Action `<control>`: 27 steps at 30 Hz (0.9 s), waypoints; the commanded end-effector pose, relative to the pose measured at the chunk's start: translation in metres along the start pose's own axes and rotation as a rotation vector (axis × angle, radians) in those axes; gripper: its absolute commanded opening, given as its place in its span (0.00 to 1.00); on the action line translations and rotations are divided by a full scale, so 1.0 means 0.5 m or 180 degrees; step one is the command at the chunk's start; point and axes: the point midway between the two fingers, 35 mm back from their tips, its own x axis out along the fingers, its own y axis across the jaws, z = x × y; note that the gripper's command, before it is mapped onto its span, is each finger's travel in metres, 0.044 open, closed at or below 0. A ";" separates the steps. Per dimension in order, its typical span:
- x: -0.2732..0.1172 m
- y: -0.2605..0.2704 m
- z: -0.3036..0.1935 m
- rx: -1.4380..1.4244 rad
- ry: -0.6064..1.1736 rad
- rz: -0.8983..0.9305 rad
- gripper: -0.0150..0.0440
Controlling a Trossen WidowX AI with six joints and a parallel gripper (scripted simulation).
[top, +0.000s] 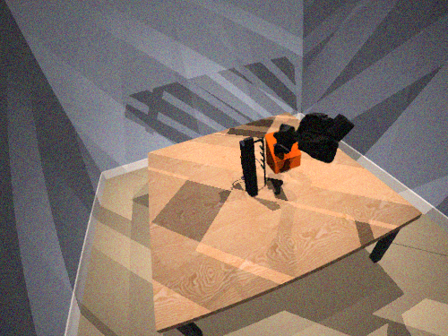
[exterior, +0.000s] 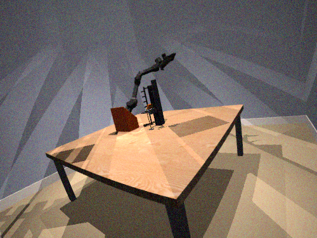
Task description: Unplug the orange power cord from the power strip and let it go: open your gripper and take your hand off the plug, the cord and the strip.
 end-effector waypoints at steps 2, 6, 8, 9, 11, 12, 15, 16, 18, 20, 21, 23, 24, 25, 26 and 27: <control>0.003 -0.004 -0.008 -0.0037 0.0020 -0.0006 0.84; 0.026 -0.037 -0.067 -0.0319 0.0190 -0.0068 0.67; 0.043 -0.069 -0.109 -0.0518 0.0328 -0.0134 0.58; 0.051 -0.087 -0.130 -0.0614 0.0401 -0.0172 0.53; 0.066 -0.125 -0.167 -0.0799 0.0545 -0.0256 0.53; 0.072 -0.145 -0.183 -0.0888 0.0616 -0.0301 0.53; 0.089 -0.211 -0.227 -0.1134 0.0836 -0.0455 0.53; 0.093 -0.235 -0.240 -0.1208 0.0912 -0.0512 0.53; 0.101 -0.285 -0.265 -0.1346 0.1068 -0.0636 0.53; 0.105 -0.337 -0.286 -0.1468 0.1227 -0.0771 0.53; 0.107 -0.365 -0.297 -0.1521 0.1317 -0.0844 0.53; 0.106 -0.422 -0.318 -0.1612 0.1499 -0.0998 0.53; 0.105 -0.446 -0.327 -0.1642 0.1581 -0.1065 0.53; 0.103 -0.474 -0.338 -0.1668 0.1681 -0.1142 0.53; 0.099 -0.504 -0.349 -0.1690 0.1788 -0.1226 0.53; 0.095 -0.534 -0.359 -0.1707 0.1895 -0.1314 0.53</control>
